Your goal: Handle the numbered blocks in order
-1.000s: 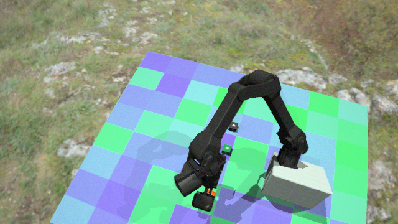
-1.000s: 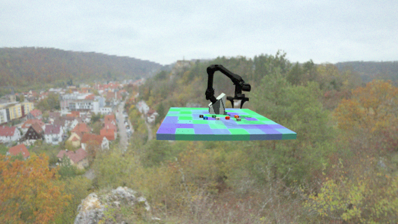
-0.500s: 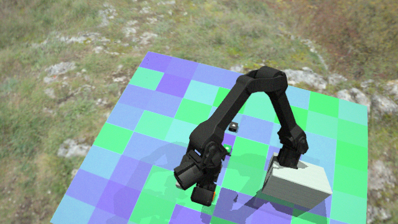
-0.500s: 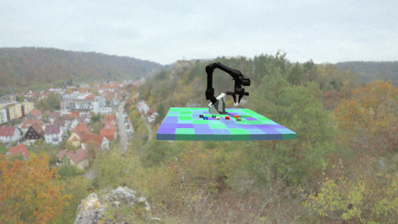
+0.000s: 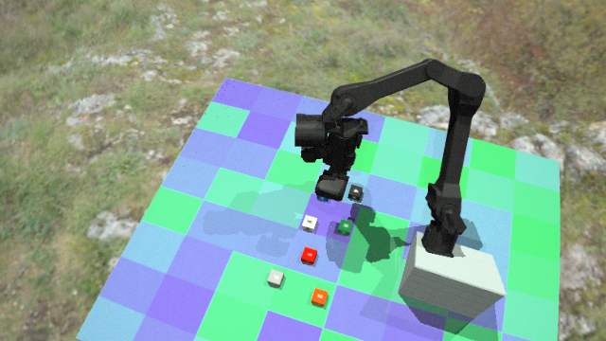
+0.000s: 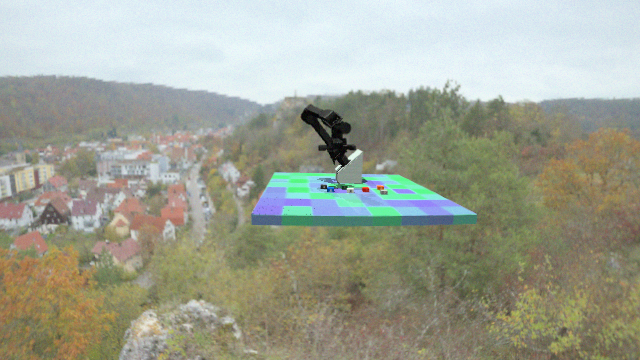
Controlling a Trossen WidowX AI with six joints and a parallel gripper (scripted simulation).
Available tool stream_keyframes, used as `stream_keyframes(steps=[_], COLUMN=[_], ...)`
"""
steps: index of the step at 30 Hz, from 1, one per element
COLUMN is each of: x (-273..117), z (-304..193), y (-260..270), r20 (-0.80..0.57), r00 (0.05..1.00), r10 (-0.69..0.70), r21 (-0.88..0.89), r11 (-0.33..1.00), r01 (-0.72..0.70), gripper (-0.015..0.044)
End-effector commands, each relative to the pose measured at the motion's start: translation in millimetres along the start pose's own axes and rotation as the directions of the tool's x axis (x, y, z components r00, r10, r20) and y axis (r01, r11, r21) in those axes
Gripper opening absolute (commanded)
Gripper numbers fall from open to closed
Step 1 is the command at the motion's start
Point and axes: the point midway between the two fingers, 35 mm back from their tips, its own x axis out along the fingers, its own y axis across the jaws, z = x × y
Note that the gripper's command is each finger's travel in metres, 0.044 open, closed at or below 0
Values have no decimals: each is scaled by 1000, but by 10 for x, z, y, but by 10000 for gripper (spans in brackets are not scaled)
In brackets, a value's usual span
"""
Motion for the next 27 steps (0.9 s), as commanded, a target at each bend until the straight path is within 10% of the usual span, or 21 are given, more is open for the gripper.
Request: stream_keyframes(steps=[1,6,17,27], x=[38,45,851,987], z=[-246,-304,-319,-315], y=[-505,-601,-644,-649], r20=[-12,-15,-14,-14], r00=[999,999,999,999], r10=[-34,-42,-46,-46], r21=[-6,-5,-4,-4], r11=[999,999,999,999], r01=[34,42,46,46], gripper=[120,120,400,400])
